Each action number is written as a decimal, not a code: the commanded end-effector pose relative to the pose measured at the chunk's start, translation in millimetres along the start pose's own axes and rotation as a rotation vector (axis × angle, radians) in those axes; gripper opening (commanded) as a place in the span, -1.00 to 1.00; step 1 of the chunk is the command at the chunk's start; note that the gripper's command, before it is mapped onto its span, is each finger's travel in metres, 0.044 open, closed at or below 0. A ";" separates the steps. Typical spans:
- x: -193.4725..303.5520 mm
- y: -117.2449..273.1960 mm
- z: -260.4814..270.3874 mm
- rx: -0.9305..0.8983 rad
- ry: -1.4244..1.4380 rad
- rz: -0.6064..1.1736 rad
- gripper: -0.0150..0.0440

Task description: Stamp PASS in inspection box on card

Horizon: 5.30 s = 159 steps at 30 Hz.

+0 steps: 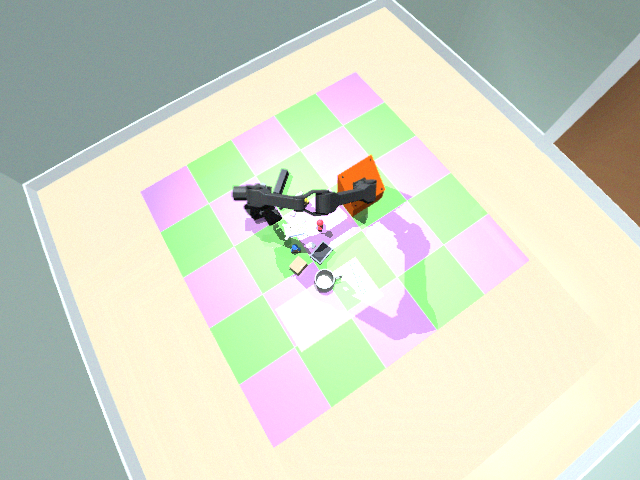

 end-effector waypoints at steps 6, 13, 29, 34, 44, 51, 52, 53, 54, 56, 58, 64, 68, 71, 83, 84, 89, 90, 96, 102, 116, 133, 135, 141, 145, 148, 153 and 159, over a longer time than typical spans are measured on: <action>-0.4 6.8 0.4 0.010 0.006 -0.002 -0.49; -0.3 10.3 0.6 0.013 0.006 -0.002 -0.49; -1.2 19.1 14.7 0.020 0.005 -0.002 -0.49; -2.0 24.0 42.6 0.025 0.004 -0.002 -0.49; 3.5 31.2 97.4 0.031 0.002 -0.001 -0.49; 12.7 34.4 134.1 0.032 0.001 -0.002 -0.49; 14.4 34.7 139.2 0.032 0.001 -0.002 -0.49; 16.1 35.0 144.2 0.031 0.001 -0.002 -0.49; 17.9 35.3 149.2 0.031 0.001 -0.002 -0.49; 21.8 35.7 159.0 0.031 0.001 -0.002 -0.49; 26.0 36.1 168.6 0.030 0.001 -0.002 -0.49; 40.4 36.6 196.0 0.027 0.000 -0.001 -0.49; 51.4 36.5 213.0 0.024 0.000 -0.001 -0.49; 60.3 36.2 225.0 0.021 0.001 0.000 -0.49; 98.1 33.4 263.9 0.007 0.001 0.003 -0.49; 98.7 33.4 264.4 0.007 0.001 0.003 -0.49; 98.6 31.7 264.5 0.007 0.001 0.003 -0.49; 98.6 31.1 264.5 0.008 0.001 0.003 -0.49; 98.3 27.1 264.8 0.009 0.001 0.003 -0.49; 98.1 23.1 265.1 0.009 0.001 0.003 -0.49; 97.8 13.8 265.8 0.011 0.002 0.002 -0.49; 97.9 2.6 266.9 0.012 0.002 0.002 -0.49; 98.0 1.3 267.0 0.012 0.002 0.002 -0.49; 98.2 -2.6 267.5 0.013 0.002 0.001 -0.49; 98.3 -5.2 267.8 0.013 0.002 0.001 -0.49; 98.4 -7.2 268.0 0.013 0.002 0.001 -0.49; 98.7 -10.4 268.4 0.013 0.002 0.001 -0.49; 99.0 -14.3 268.9 0.013 0.002 0.001 -0.49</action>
Point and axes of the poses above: the point midway between the two fingers, 35 mm back from their tips, its own y axis back along the fingers, its own z axis across the jaws, x = y × z, the point moved 4 cm from there along y, back along the fingers
